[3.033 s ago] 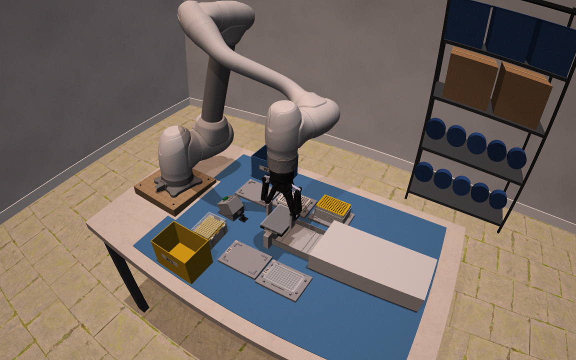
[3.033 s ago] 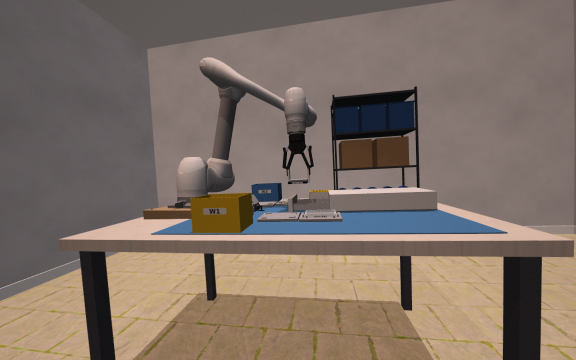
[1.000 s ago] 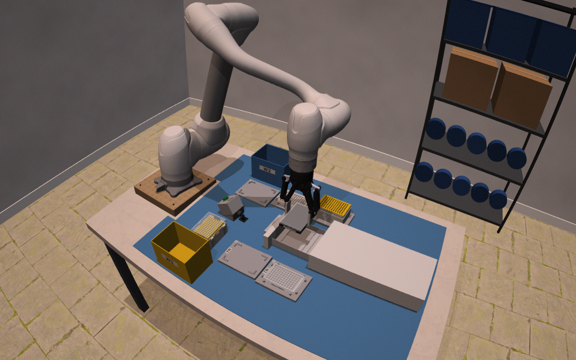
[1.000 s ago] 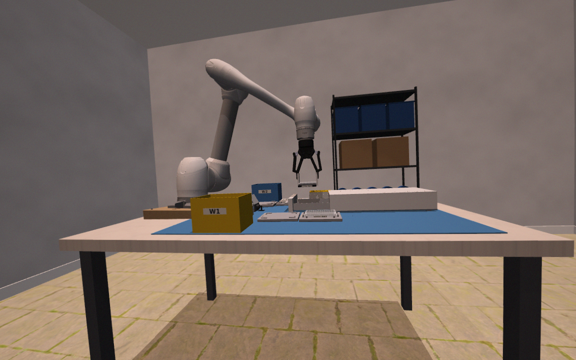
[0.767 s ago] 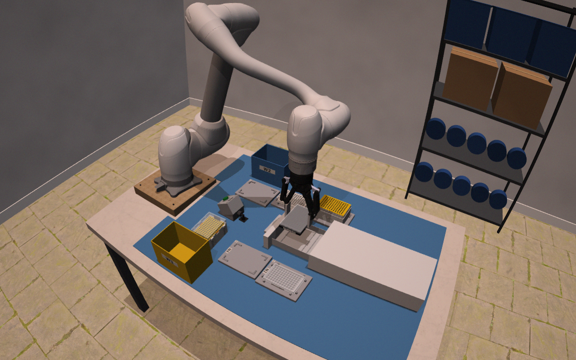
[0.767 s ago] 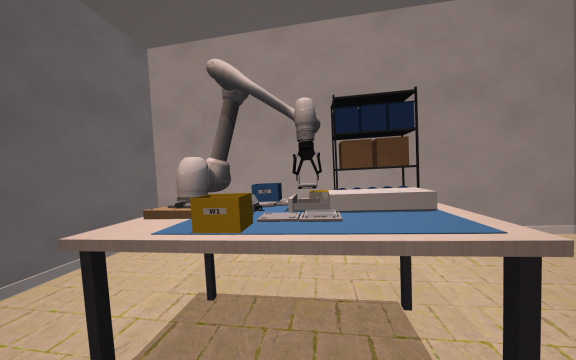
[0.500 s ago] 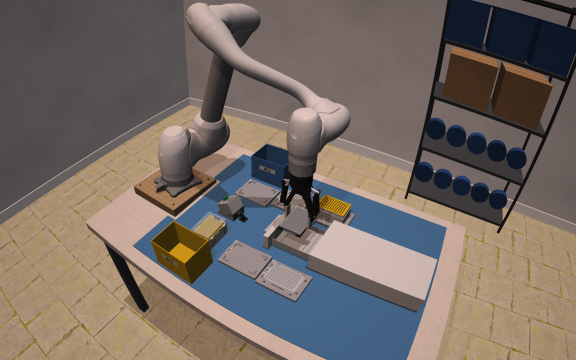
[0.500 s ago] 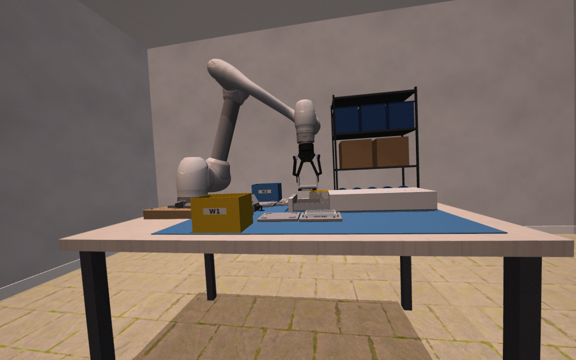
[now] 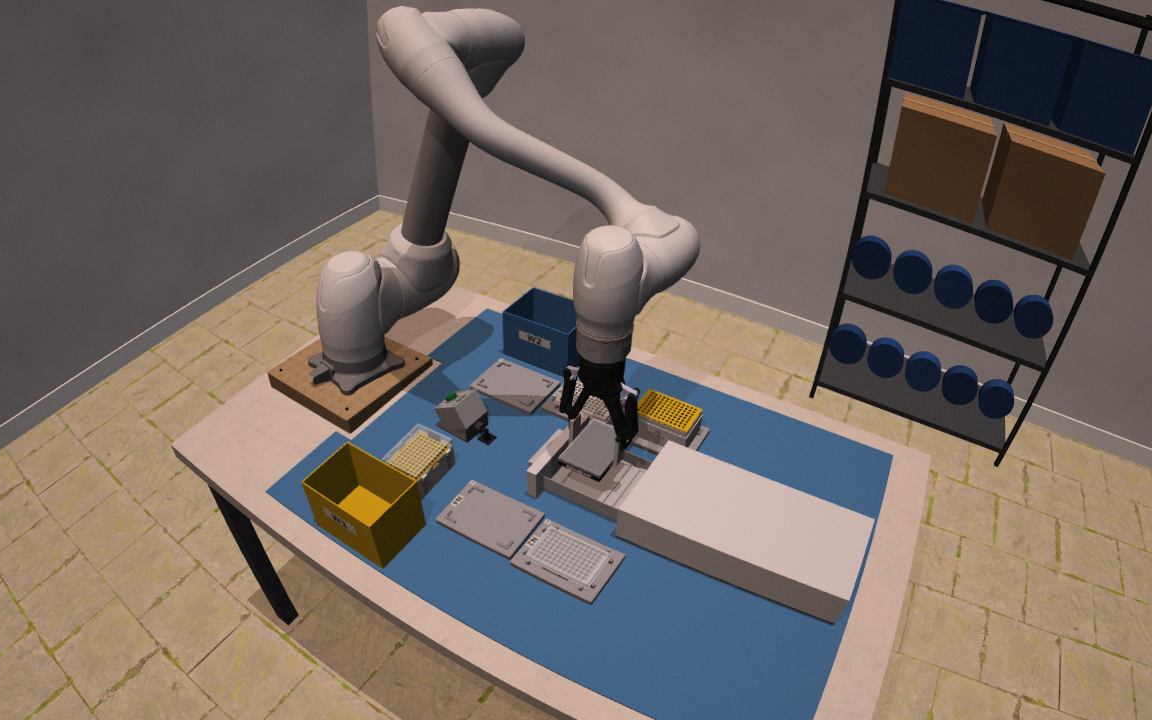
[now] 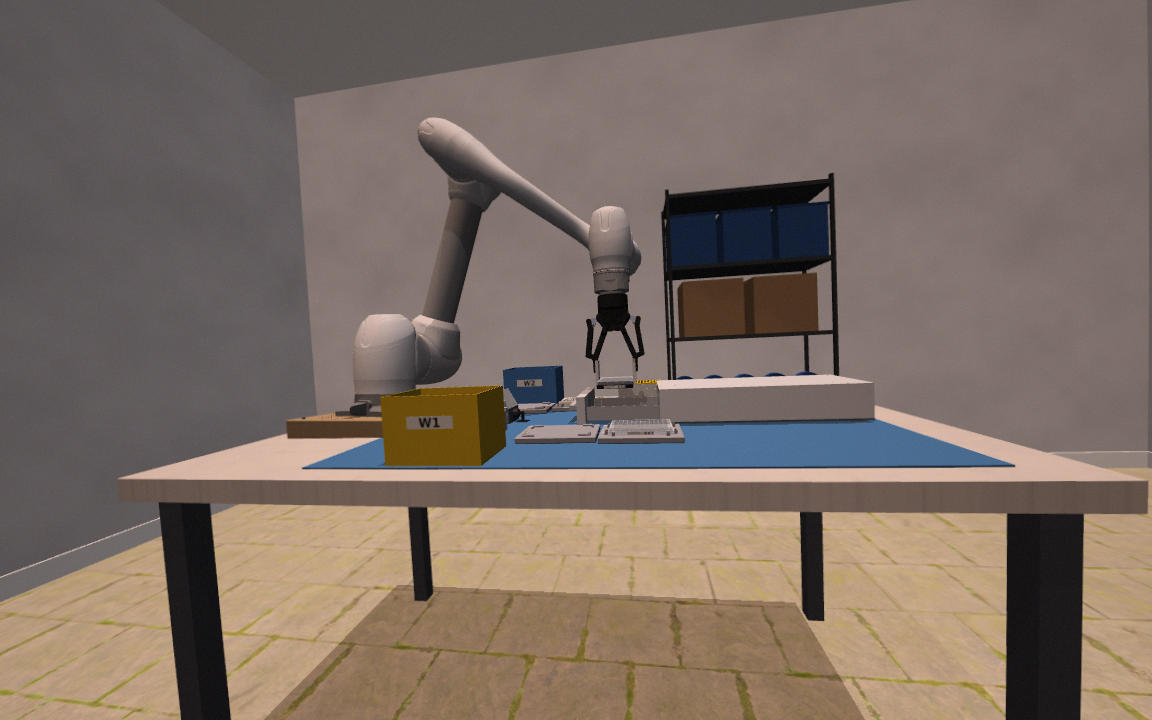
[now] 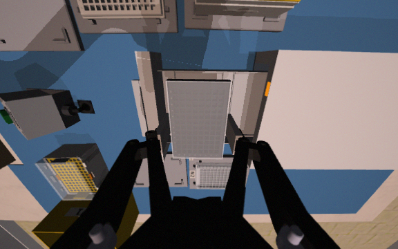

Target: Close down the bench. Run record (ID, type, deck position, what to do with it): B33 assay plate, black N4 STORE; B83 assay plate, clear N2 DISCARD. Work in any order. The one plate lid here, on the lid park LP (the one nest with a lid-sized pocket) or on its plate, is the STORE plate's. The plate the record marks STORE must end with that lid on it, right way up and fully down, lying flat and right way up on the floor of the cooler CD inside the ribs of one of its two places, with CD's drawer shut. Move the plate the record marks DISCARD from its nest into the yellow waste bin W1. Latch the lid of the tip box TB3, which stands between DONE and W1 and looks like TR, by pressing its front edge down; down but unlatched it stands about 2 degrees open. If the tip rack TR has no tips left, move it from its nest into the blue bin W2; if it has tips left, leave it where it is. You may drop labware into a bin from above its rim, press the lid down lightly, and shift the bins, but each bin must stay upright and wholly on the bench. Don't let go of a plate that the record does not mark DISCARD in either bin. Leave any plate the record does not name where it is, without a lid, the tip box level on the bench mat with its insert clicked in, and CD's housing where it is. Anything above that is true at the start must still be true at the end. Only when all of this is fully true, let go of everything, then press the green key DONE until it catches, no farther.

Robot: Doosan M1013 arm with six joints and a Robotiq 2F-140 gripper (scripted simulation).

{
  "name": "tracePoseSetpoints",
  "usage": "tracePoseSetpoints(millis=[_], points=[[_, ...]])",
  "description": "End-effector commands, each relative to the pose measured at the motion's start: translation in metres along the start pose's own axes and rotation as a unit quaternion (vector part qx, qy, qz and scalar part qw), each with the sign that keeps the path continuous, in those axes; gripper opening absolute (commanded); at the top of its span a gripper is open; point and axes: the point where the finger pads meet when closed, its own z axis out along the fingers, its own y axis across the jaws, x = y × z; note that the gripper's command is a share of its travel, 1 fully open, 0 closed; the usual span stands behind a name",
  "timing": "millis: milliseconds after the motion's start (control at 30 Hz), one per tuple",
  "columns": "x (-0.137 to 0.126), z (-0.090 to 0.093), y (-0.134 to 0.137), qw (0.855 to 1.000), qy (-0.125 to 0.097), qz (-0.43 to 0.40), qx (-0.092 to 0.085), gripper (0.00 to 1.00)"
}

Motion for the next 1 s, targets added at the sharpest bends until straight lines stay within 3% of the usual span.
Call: tracePoseSetpoints(millis=[0, 967], points=[[0.000, 0.005, 0.000, 1.000, 0.000, 0.000, 0.000, 0.00], [0.000, 0.038, 0.000, 1.000, 0.000, 0.000, 0.000, 0.00]])
